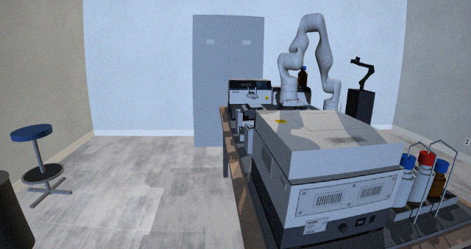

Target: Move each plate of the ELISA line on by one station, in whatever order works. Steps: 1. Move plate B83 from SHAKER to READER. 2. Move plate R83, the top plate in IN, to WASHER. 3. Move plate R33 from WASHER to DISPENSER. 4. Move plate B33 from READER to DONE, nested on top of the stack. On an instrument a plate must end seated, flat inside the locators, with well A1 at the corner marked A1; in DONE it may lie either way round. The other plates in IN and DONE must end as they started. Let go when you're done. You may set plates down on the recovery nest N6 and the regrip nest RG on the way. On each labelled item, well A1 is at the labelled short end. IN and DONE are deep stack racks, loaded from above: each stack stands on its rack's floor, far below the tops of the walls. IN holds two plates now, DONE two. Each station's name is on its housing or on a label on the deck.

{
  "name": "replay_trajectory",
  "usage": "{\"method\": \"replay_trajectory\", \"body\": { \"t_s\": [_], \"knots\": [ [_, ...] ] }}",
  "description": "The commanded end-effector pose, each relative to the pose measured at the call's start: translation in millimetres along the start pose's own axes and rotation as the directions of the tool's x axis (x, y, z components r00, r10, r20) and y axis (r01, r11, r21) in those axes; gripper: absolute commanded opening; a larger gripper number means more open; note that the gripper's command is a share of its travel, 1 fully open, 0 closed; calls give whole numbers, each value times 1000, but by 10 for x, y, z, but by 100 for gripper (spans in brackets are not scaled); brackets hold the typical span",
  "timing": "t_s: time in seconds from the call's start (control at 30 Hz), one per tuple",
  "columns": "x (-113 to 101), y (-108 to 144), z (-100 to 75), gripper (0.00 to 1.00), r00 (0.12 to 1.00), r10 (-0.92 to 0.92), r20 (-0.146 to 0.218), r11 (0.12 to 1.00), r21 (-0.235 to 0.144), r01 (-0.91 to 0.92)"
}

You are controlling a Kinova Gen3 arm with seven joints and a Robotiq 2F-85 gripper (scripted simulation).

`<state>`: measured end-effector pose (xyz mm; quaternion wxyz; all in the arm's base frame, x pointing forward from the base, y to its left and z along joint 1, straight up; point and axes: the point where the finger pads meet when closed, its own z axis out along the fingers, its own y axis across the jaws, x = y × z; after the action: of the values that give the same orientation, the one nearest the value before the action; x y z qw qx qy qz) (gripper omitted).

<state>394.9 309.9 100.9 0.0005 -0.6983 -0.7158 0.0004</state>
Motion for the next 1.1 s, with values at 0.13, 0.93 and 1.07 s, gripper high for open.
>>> {"method": "replay_trajectory", "body": {
  "t_s": [0.13,0.93,1.07],
  "knots": [
    [3,4,-9,100,1000,0,-1,1000,-2,0],
    [3,4,-262,100,1000,0,-1,1000,-2,0],
    [3,4,-302,100,1000,0,-1,1000,-2,0]
  ]
}}
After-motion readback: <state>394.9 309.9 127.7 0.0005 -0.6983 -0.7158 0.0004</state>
